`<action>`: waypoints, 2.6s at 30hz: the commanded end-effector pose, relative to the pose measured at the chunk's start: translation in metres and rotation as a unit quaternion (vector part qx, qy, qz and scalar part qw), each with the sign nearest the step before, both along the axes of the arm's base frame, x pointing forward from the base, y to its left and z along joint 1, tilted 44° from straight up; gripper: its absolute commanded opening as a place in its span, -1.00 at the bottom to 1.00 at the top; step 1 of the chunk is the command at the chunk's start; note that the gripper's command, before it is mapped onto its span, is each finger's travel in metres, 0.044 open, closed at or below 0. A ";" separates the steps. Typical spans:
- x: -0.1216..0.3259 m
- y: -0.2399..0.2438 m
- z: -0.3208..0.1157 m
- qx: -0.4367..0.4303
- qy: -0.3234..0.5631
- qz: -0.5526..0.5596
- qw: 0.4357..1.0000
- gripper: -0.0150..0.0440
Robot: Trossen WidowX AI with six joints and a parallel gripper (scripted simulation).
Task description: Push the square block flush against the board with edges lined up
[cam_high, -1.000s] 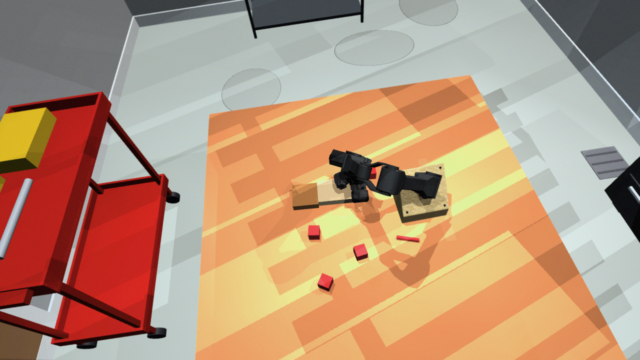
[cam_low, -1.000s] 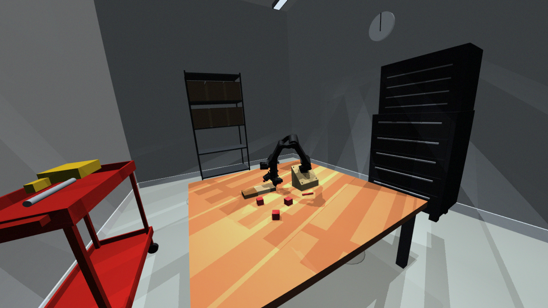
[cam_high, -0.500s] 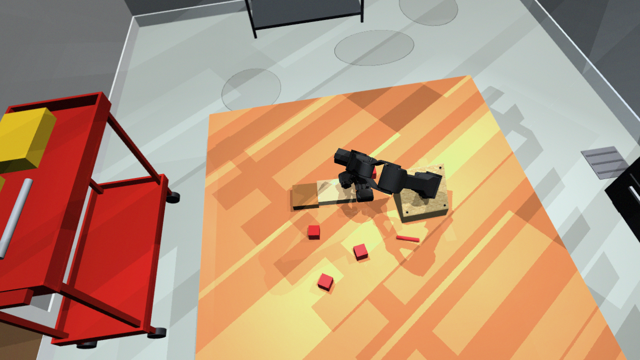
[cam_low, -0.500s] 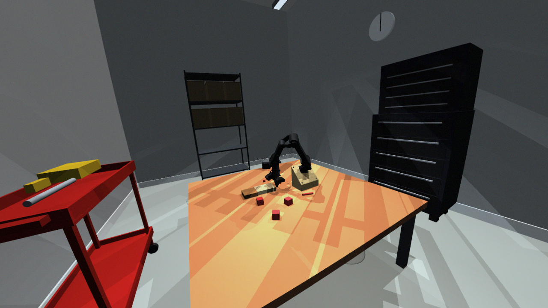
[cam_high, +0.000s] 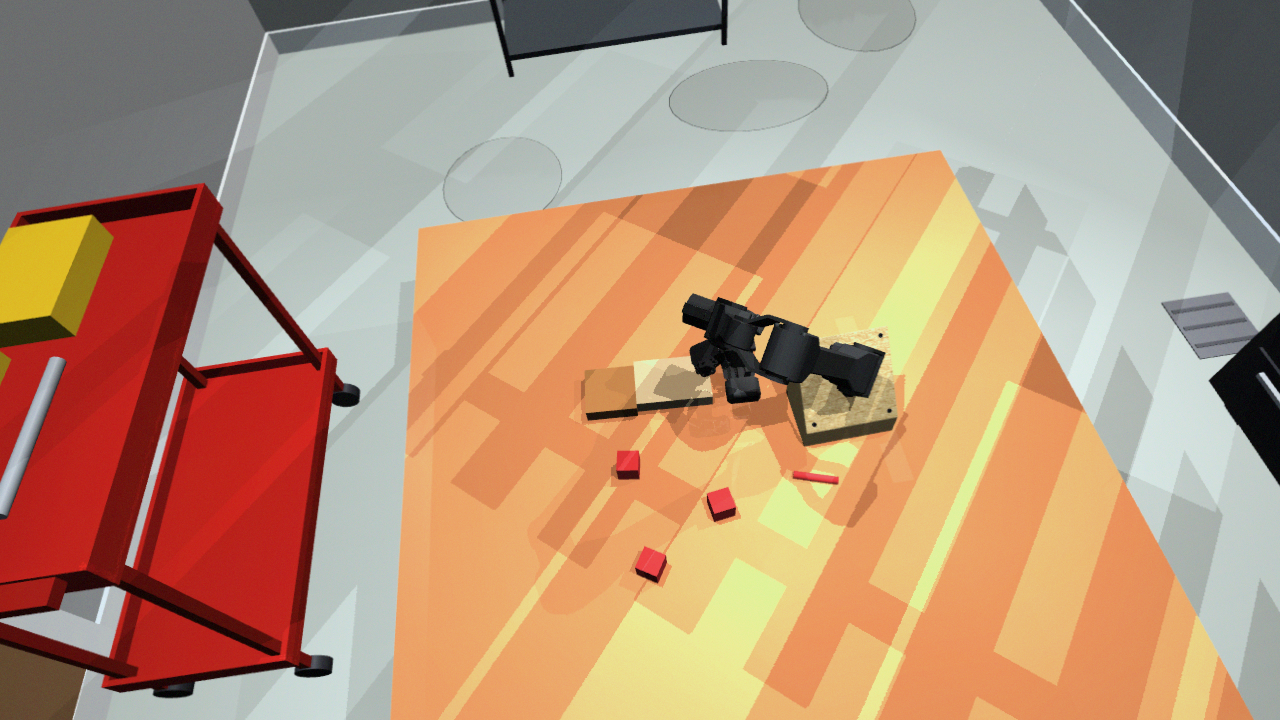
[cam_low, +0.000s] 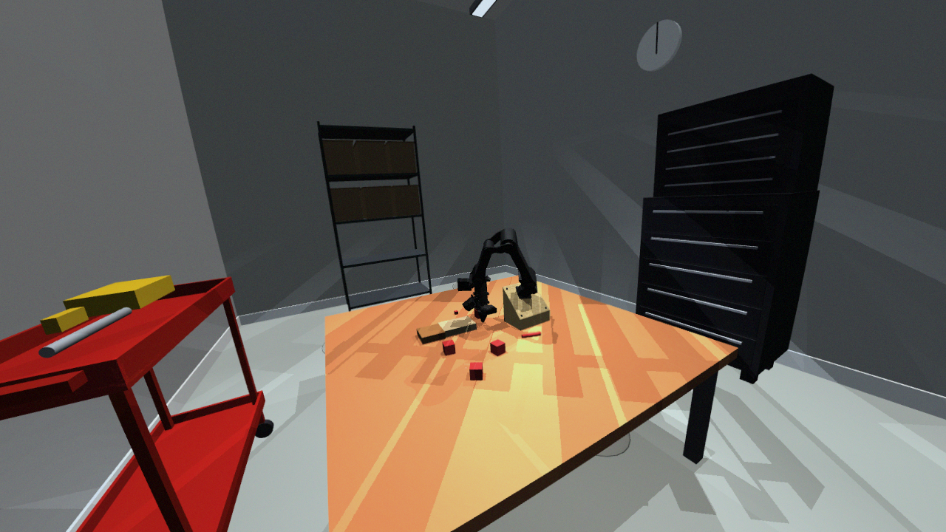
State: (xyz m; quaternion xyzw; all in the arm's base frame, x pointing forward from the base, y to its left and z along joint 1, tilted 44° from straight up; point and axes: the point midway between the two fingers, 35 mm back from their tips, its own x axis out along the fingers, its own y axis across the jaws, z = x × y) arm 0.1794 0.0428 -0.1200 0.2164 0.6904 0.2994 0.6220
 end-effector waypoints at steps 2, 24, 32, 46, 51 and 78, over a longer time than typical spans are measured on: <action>-0.001 -0.002 0.002 0.000 0.000 0.000 1.000 -0.49; 0.036 -0.046 0.028 -0.024 0.107 -0.123 0.986 -0.49; 0.060 -0.054 0.020 -0.042 0.197 -0.222 0.954 -0.49; 0.099 -0.067 0.004 -0.070 0.345 -0.383 0.854 -0.49; 0.112 -0.071 -0.002 -0.080 0.394 -0.436 0.805 -0.49; 0.140 -0.042 -0.061 -0.102 0.517 -0.568 0.632 -0.49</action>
